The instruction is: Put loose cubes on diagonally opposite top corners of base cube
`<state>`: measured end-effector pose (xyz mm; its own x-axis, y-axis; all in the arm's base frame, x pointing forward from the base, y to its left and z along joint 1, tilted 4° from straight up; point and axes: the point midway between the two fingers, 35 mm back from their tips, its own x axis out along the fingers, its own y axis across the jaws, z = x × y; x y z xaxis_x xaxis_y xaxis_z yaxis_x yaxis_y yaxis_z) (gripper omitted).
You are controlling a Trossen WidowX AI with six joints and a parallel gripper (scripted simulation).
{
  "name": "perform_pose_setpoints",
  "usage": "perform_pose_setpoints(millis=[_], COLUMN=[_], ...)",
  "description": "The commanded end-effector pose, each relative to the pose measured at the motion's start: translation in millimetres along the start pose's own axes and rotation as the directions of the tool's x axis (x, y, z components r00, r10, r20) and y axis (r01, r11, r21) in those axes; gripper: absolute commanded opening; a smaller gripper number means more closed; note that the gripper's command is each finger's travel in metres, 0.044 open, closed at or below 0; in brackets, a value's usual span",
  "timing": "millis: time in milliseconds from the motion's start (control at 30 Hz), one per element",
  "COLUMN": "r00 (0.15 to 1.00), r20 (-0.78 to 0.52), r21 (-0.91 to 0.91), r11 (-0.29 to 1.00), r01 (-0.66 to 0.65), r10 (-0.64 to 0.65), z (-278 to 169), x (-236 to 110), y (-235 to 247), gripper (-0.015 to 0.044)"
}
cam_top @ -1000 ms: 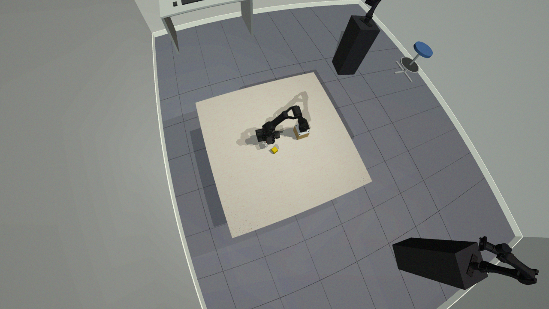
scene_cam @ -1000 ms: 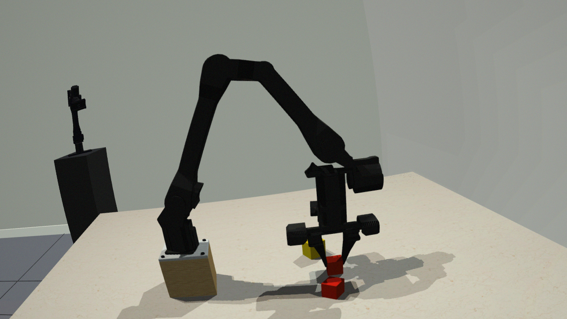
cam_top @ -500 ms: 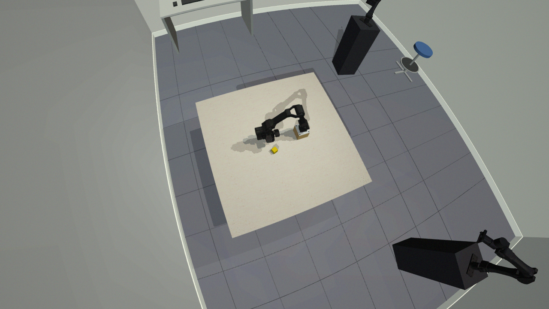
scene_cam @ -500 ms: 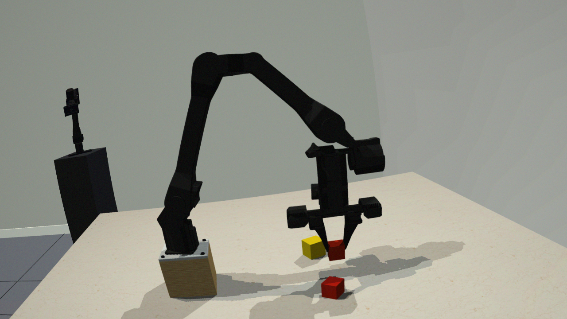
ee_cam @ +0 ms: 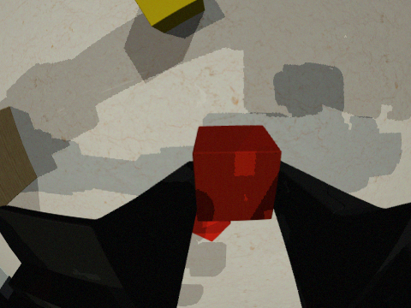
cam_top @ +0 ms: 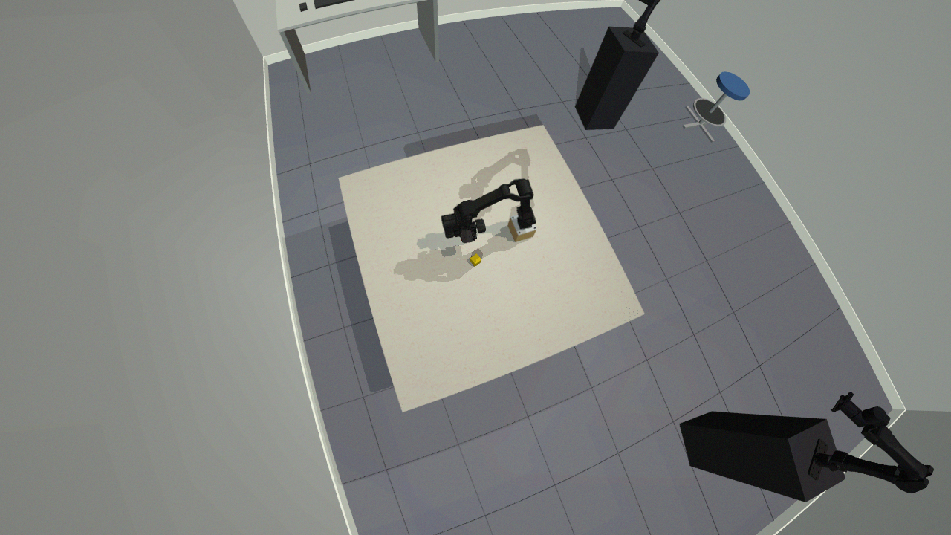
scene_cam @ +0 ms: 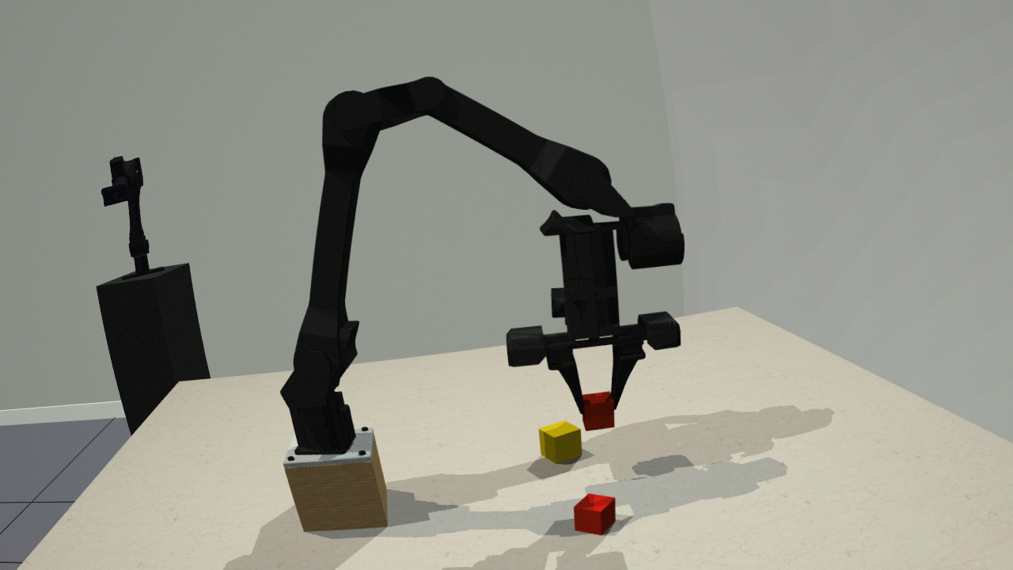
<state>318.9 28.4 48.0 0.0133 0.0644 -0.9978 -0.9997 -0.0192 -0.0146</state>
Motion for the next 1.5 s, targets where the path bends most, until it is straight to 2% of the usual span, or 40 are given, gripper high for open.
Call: perform_pose_setpoints(millis=[0, 233, 1233, 1467], r00=[1.0, 1.0, 1.0, 1.0], r20=[-0.003, -0.003, 0.006, 0.007], r21=[-0.004, 0.002, 0.238, 0.25], r11=[1.0, 1.0, 0.971, 0.968], r01=[0.002, 0.002, -0.003, -0.004], r10=[-0.002, -0.002, 0.002, 0.002], z=[0, 2, 82, 85], x=[-14, -24, 13, 15], y=[1, 4, 44, 47], gripper=[0.0105, 0.0105, 0.0105, 0.0105])
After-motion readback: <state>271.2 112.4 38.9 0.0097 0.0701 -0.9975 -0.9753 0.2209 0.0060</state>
